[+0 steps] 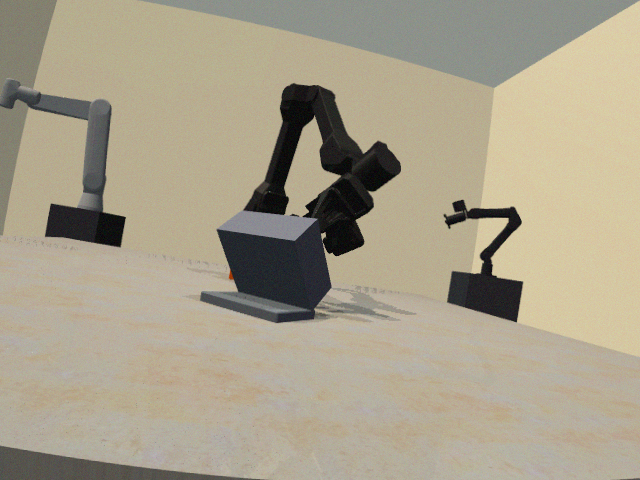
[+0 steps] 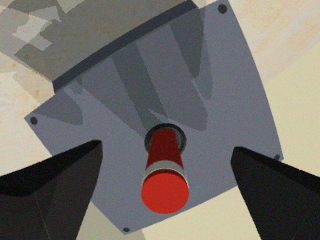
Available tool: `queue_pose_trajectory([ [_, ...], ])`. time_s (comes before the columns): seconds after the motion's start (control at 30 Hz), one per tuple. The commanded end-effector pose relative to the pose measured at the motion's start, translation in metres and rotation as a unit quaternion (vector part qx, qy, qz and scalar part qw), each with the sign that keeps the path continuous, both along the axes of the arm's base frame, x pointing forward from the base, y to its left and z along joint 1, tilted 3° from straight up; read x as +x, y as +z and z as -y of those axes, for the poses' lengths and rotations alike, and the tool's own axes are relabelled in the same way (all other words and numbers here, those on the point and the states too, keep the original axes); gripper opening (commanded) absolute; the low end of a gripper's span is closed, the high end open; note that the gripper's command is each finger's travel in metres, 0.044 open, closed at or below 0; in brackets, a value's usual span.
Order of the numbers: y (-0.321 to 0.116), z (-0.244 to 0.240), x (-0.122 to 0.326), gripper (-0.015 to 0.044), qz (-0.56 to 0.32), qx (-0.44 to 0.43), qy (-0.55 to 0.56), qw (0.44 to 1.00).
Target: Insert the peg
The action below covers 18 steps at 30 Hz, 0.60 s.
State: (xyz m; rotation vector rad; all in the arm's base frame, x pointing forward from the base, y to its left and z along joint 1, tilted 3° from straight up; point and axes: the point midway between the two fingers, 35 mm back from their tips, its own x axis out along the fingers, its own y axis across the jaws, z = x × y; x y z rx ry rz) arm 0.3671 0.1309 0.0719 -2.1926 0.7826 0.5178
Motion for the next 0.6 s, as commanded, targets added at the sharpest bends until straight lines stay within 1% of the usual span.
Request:
queue_pose_trajectory([
  [0.0, 0.001, -0.001, -0.002, 0.042, -0.001, 0.0, 0.0, 1.0],
  [0.03, 0.002, -0.002, -0.003, 0.044, -0.001, 0.001, 0.0, 1.0],
  [0.57, 0.016, -0.016, -0.022, 0.044, -0.008, 0.002, 0.001, 1.0],
])
